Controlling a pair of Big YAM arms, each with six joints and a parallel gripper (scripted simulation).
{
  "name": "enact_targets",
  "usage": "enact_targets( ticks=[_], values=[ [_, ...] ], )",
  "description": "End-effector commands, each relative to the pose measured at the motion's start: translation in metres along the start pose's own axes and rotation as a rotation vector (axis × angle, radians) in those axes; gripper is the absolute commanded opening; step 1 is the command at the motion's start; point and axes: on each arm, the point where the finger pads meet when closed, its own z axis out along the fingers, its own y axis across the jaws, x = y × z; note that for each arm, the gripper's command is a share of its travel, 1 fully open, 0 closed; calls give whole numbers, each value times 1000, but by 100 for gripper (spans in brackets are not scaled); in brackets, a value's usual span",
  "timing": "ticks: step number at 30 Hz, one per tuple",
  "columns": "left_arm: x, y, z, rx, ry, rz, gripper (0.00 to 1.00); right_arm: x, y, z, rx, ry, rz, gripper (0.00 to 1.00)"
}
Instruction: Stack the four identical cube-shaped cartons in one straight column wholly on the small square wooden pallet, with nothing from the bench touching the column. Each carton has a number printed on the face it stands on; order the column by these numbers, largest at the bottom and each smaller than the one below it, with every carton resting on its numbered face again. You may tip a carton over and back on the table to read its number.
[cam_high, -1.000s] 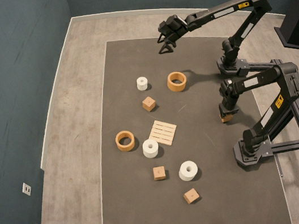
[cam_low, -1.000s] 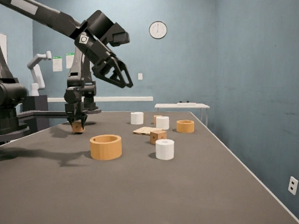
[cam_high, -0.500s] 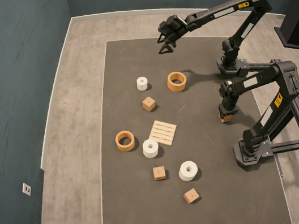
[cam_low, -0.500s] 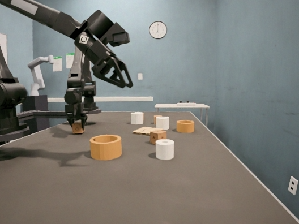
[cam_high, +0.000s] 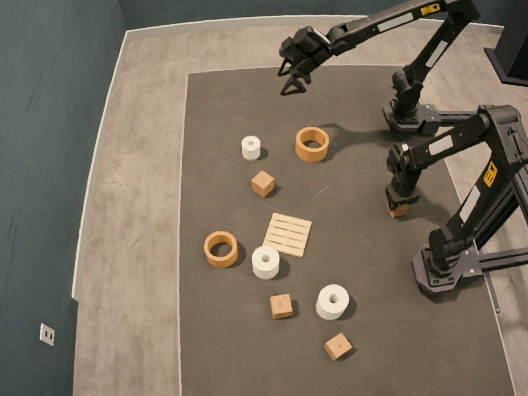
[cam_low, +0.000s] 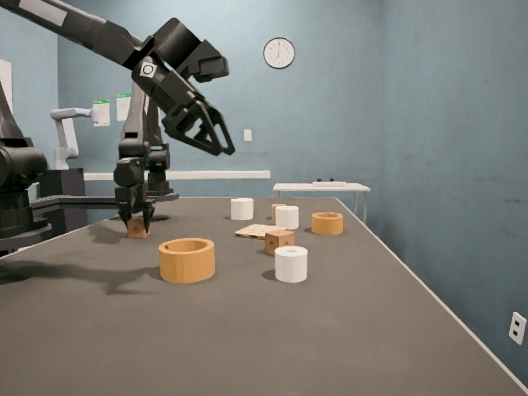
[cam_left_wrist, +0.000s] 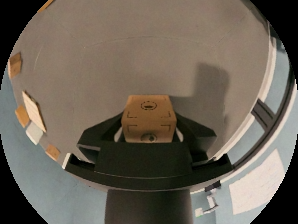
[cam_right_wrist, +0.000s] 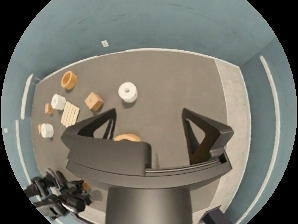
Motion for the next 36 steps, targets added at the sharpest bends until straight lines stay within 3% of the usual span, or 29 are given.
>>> enact_targets(
  ticks=[1,11,14,15,36],
  values=[
    [-3,3,4,1,-8,-28,46,-22,0,-4,2,-31,-13,100],
    [-6,3,2,1,-19,-28,46,-22,0,-4,2,-31,-13,100],
    [-16,3,-5,0,-40,-27,74,-22,0,-4,2,-31,-13,100],
    [-19,3,-9,0,-51,-26,75,-22,0,-4,2,-31,-13,100],
    [-32,1,-38,0,-81,-29,75,-22,0,-4,2,-31,-13,100]
  ],
)
